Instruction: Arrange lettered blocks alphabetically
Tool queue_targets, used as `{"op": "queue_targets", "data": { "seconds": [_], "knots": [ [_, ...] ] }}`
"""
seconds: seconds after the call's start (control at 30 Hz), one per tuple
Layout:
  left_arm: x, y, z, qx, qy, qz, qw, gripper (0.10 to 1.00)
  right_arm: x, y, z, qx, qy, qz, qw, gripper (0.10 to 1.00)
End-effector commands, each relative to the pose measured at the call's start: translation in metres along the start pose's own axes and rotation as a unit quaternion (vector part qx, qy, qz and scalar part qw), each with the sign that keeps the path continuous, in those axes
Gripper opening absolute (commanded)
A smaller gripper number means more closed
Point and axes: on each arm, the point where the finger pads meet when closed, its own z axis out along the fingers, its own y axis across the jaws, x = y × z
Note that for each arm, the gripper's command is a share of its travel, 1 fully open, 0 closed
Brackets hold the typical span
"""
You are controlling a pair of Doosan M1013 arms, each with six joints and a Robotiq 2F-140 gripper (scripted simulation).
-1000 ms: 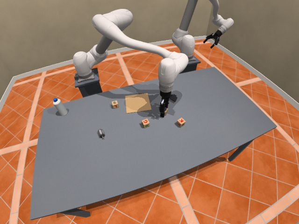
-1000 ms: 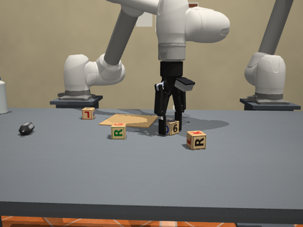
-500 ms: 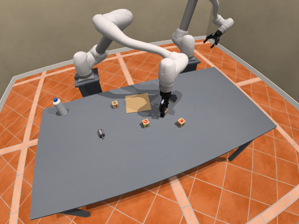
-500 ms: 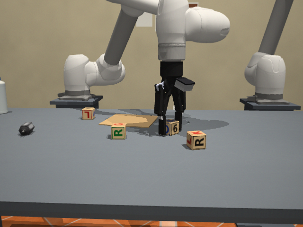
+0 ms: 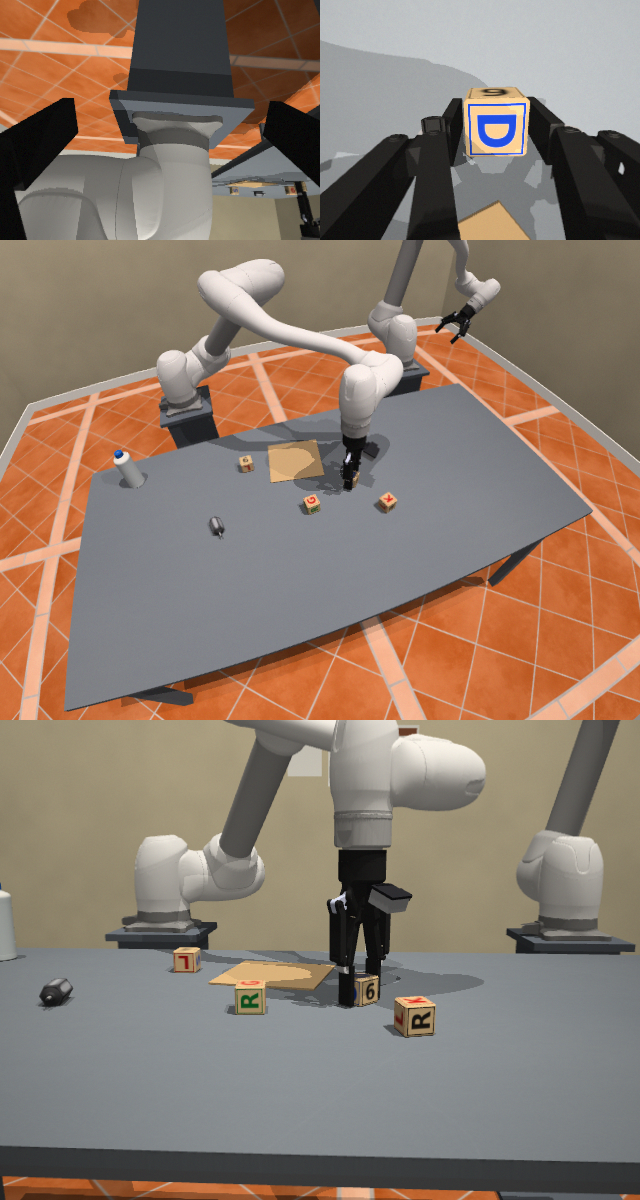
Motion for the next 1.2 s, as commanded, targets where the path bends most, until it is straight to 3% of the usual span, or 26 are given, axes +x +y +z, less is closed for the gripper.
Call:
{"op": "queue_targets", "data": {
  "seconds": [0.0,0.1,0.13,1.17],
  "knots": [
    [0.0000,-0.0001,-0.0005,0.000,0.000,0.000,1.000,1.000,0.0005,0.0000,-0.0015,0.000,0.001,0.000,1.000,0.439],
    [0.0000,-0.0001,-0.0005,0.000,0.000,0.000,1.000,1.000,0.0005,0.0000,-0.0015,0.000,0.001,0.000,1.000,0.439],
    [0.0000,-0.0001,-0.0005,0.000,0.000,0.000,1.000,1.000,0.0005,0.0000,-0.0015,0.000,0.001,0.000,1.000,0.330],
    [0.0000,-0.0001,-0.0005,0.000,0.000,0.000,1.000,1.000,0.0005,0.0000,-0.0015,0.000,0.001,0.000,1.000,0.330]
  ]
}}
